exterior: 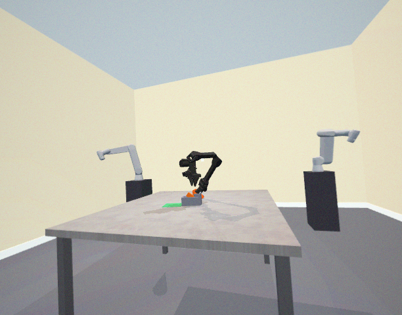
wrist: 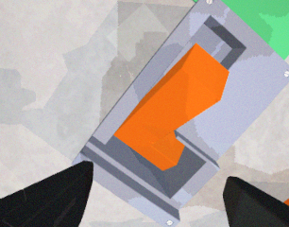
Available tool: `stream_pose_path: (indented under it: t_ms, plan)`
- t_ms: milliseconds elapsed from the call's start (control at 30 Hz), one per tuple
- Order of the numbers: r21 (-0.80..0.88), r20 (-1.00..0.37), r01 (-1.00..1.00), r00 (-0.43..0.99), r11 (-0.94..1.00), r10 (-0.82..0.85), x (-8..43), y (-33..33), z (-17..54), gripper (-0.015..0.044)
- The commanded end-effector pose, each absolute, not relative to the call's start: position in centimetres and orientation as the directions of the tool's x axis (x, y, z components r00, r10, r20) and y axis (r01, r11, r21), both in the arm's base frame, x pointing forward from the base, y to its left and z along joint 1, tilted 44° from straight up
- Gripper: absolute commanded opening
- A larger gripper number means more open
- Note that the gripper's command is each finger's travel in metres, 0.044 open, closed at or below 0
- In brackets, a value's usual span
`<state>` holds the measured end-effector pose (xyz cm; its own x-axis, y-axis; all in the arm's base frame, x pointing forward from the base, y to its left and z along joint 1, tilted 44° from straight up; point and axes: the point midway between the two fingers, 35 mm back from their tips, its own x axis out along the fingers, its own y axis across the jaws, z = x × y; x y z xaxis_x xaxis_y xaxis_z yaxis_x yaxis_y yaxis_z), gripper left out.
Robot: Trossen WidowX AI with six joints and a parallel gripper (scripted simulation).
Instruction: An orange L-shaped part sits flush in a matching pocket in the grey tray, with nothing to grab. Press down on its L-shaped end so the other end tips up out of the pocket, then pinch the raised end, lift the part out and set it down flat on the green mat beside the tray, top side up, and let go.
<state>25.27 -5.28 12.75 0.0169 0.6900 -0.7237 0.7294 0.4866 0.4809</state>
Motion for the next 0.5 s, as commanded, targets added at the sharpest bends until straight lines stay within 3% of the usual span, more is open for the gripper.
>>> stream_pose_path:
  t_ms: [0, 467]
  plan:
    - [0.138, -0.725, 0.979, -0.001, 0.147, 0.689, 26.2, -7.5, 10.7, 0.0280]
    - [0.138, -0.725, 0.979, -0.001, 0.147, 0.689, 26.2, -6.3, 9.4, 0.0280]
